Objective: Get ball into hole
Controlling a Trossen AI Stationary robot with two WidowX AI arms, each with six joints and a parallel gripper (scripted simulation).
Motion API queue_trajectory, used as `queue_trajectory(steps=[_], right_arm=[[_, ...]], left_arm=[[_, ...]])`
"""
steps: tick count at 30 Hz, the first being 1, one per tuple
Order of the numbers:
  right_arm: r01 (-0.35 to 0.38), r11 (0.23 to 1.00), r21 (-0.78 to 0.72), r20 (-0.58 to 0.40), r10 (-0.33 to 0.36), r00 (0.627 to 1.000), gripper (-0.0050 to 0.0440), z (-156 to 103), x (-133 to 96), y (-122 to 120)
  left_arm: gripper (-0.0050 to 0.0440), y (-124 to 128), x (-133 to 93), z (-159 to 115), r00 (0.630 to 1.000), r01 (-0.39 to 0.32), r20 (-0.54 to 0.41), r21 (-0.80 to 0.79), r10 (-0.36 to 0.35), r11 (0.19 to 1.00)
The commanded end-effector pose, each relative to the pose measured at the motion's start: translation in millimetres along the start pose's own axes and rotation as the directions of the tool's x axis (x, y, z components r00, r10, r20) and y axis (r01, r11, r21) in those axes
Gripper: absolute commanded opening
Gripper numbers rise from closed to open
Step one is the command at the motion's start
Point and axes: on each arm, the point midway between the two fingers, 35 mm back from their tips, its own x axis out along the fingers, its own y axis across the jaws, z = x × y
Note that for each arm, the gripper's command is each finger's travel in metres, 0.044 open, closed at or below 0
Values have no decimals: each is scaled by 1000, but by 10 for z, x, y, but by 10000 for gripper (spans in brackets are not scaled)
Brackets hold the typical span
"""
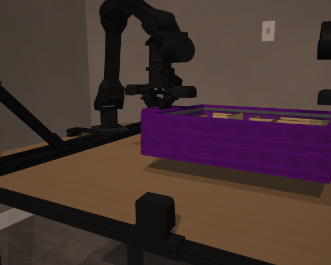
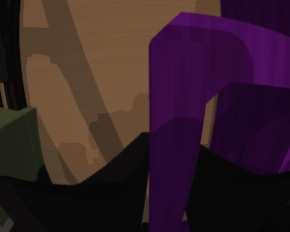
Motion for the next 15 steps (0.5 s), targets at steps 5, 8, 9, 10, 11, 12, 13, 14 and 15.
queue_trajectory(steps=[5,8,9,10,11,12,13,14,15], right_arm=[[8,1000,0,-4,-8,1000,20,7,0,-4],[6,1000,0,-34,-6,999,20,18,1,-5],[7,1000,0,-40,-7,999,20,20,4,-4],[7,1000,0,-49,-7,999,20,23,5,-4],[7,1000,0,-56,-7,998,20,26,6,-4],[7,1000,0,-62,-7,998,20,28,6,-5],[7,1000,0,-67,-7,998,20,30,6,-5],[6,1000,0,-69,-6,998,20,31,6,-5],[7,1000,0,-72,-7,997,20,32,7,-5]], left_arm=[[20,6,-26,-2,1000,2,4,1,-2,1000],[20,6,-25,-13,999,3,33,1,-3,1000],[20,6,-27,-16,999,2,40,1,-2,1000],[20,6,-28,-19,999,2,48,1,-2,1000],[20,6,-29,-22,998,2,56,1,-2,1000],[20,6,-28,-24,998,3,62,1,-3,1000],[20,6,-27,-26,998,3,66,1,-3,1000],[20,6,-27,-27,998,3,69,1,-3,1000],[20,6,-28,-28,997,3,72,1,-3,1000]])
